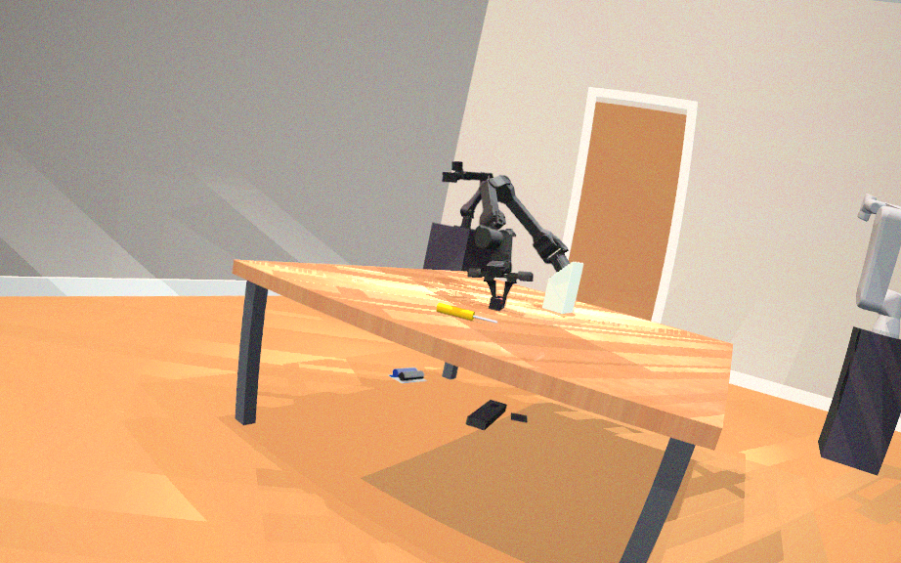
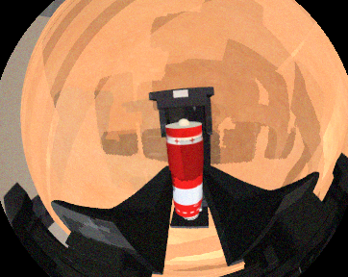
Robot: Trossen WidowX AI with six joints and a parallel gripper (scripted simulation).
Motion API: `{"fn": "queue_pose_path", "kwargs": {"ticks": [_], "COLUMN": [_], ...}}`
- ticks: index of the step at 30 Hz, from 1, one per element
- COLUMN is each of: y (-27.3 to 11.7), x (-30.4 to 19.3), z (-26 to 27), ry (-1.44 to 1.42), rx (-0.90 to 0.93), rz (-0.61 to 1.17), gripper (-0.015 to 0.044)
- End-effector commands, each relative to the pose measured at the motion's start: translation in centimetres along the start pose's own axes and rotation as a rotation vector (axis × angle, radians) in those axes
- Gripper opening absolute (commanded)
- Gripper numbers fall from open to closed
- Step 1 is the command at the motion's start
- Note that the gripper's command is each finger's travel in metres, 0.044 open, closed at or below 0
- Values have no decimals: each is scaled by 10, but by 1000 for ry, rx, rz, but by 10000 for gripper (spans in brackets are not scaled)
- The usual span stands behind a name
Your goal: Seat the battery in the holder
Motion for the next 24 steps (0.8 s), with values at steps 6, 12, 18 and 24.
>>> {"fn": "queue_pose_path", "kwargs": {"ticks": [6,12,18,24], "y": [1,1,1,1], "x": [1,5,9,13], "z": [-1,-2,-3,-4], "ry": [-3,-3,-2,-2], "rx": [1,3,5,6], "rz": [33,36,39,41], "gripper": [72,72,72,72]}}
Point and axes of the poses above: the point midway between the two fingers, 35 mm back from their tips, its own y axis out along the fingers, its own z axis across the jaws, x = y × z, the point moved 2 cm from there along -y, back along the fingers, and after that the axes turned 6 degrees about -y, right-handed, at the moved point
